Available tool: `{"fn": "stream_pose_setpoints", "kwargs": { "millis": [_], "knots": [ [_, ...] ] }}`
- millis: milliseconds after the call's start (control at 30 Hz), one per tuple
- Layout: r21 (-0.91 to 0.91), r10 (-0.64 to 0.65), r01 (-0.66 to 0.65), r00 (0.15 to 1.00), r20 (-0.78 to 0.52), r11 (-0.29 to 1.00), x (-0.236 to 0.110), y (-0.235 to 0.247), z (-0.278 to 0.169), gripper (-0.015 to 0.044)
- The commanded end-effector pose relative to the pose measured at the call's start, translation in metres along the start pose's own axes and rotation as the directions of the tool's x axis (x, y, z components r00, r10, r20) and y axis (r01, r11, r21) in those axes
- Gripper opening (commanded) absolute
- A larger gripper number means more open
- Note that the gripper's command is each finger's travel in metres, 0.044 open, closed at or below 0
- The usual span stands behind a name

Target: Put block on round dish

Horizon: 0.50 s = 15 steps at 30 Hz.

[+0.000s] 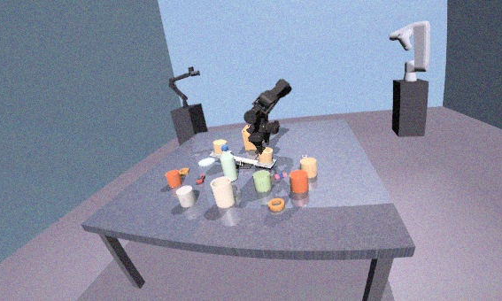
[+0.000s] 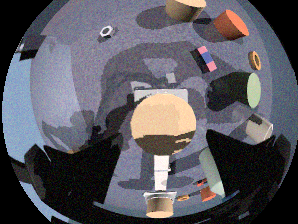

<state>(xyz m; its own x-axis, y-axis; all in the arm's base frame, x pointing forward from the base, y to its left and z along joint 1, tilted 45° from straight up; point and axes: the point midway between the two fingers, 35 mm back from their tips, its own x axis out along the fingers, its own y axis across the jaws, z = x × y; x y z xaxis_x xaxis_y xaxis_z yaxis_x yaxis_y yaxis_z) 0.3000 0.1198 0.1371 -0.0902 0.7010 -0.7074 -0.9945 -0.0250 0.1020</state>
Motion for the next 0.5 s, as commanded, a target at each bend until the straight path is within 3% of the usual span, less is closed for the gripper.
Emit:
{"fn": "stream_pose_setpoints", "kwargs": {
  "millis": [0,467],
  "knots": [
    [0.008,0.001,-0.001,1.0,-0.001,1.0,0.006,0.0,-0.001,0.044],
    [0.007,0.0,0.0,1.0,0.0,1.0,0.029,0.0,-0.001,0.044]
  ]
}}
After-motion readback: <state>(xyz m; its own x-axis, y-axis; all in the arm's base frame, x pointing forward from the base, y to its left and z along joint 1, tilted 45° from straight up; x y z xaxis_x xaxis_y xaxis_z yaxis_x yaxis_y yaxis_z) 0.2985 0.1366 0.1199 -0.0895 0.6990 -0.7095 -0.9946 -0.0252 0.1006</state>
